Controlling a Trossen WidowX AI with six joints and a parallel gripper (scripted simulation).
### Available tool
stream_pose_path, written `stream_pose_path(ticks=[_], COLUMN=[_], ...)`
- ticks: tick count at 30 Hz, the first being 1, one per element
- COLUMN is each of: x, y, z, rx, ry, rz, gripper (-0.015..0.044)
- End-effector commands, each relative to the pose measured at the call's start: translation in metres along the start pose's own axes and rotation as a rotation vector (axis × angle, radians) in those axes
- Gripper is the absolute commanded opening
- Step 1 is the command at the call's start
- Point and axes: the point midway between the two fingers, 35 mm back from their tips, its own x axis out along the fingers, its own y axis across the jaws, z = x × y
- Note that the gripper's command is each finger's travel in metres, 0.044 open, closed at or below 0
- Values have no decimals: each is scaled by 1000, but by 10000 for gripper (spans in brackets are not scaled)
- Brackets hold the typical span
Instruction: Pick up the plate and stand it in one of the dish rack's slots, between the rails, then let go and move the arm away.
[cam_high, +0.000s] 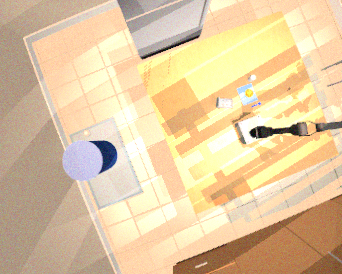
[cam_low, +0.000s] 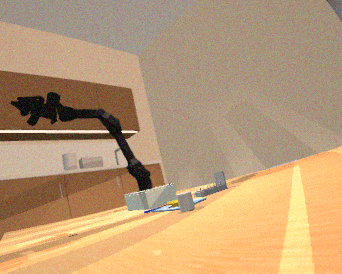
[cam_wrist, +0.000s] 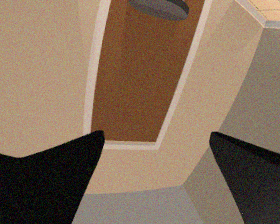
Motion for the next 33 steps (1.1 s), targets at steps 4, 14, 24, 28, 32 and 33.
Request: stream_pose_path(ticks=[4,14,24,28,32,33], x=[6,25,38,41,43,44], y=[-12,-63,-116,-138,-160,-166], z=[6,30,55,64,74,76], rx=[-35,-185,-349,-418,-489,-507], ry=[-17,-82,-137,-154,-169,-172], rz=[-19,-108,-213,-260,-310,-324], gripper=[400,400,400,400,400,400])
